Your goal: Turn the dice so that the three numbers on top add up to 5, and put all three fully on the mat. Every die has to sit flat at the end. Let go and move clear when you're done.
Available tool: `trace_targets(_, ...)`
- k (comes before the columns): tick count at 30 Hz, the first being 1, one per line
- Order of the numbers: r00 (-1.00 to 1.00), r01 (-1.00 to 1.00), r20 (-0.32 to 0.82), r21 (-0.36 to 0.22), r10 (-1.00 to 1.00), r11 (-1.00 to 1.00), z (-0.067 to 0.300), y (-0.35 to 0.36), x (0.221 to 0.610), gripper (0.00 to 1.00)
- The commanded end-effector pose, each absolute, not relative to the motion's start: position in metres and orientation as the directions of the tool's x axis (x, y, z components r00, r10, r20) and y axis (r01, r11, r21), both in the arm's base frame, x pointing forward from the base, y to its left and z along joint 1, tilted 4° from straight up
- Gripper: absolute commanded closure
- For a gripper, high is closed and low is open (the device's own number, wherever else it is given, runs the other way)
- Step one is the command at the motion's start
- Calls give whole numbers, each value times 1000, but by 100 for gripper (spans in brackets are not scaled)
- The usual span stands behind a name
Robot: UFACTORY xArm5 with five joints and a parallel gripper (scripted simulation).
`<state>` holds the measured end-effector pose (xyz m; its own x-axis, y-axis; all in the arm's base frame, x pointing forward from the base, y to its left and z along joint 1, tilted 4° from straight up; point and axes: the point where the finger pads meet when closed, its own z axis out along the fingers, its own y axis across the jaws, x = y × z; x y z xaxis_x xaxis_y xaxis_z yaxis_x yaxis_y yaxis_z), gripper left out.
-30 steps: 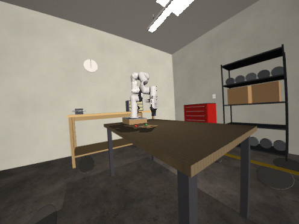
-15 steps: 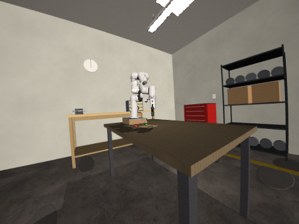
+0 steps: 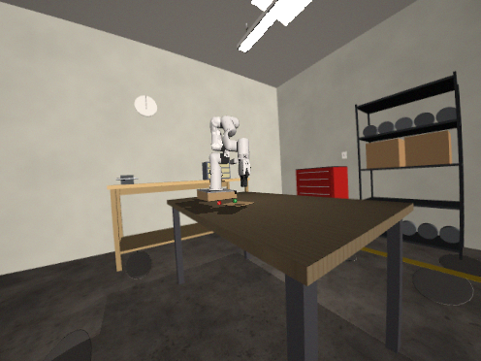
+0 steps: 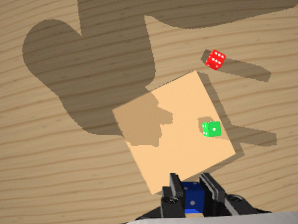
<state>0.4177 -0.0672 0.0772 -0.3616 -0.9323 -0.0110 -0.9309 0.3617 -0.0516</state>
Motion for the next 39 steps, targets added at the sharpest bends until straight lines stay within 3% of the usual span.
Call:
trace_targets(1,-195,-979,-1,-56,-981,195,78,-72,418,85)
trace_targets(7,-100,-993,4,-56,-995,100,78,-74,417,85)
trace_targets(9,32,-998,12,-55,-999,-32,78,-77,416,85)
trace_targets(24,412,-909,33,-44,-910,-413,78,-87,412,85)
trace_targets(39,786,-616,49,-22,-616,-788,78,-99,407,85)
